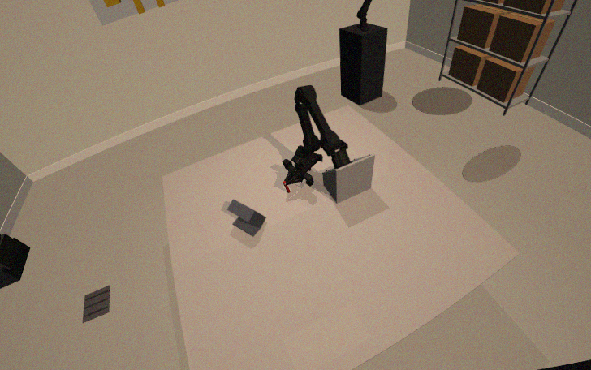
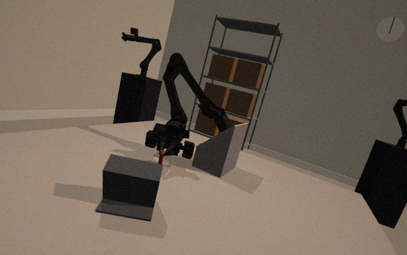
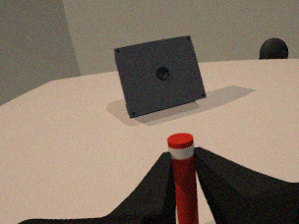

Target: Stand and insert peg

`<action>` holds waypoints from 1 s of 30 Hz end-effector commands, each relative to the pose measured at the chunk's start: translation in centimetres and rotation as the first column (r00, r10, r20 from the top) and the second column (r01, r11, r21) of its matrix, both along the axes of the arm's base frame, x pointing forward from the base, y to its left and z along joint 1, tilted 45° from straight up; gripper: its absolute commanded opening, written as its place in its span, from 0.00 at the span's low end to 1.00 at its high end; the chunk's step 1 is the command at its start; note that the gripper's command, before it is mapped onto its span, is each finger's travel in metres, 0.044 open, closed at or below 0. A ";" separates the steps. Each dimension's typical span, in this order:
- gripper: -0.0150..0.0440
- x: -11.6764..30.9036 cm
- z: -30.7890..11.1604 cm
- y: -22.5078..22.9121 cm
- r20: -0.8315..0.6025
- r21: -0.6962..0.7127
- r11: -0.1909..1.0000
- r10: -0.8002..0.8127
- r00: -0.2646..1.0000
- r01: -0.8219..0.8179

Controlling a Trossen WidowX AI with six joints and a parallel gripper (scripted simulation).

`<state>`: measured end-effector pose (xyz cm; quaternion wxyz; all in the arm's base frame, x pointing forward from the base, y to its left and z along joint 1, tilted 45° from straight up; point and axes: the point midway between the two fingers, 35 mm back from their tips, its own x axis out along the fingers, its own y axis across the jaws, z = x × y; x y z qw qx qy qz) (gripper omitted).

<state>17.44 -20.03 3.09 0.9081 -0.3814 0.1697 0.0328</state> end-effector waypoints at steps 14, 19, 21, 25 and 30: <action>0.34 -0.1 -0.3 -0.4 -0.002 0.004 1.000 -0.005 1.000 0.005; 0.34 -0.3 -0.2 -0.4 0.001 0.006 1.000 -0.004 1.000 0.004; 0.34 -0.3 -0.2 -0.4 0.001 0.007 1.000 -0.003 1.000 0.003; 0.34 -0.5 -0.2 -0.4 0.003 0.009 1.000 -0.001 1.000 0.001; 0.34 -0.6 -0.3 -0.5 0.007 0.010 1.000 0.004 1.000 -0.004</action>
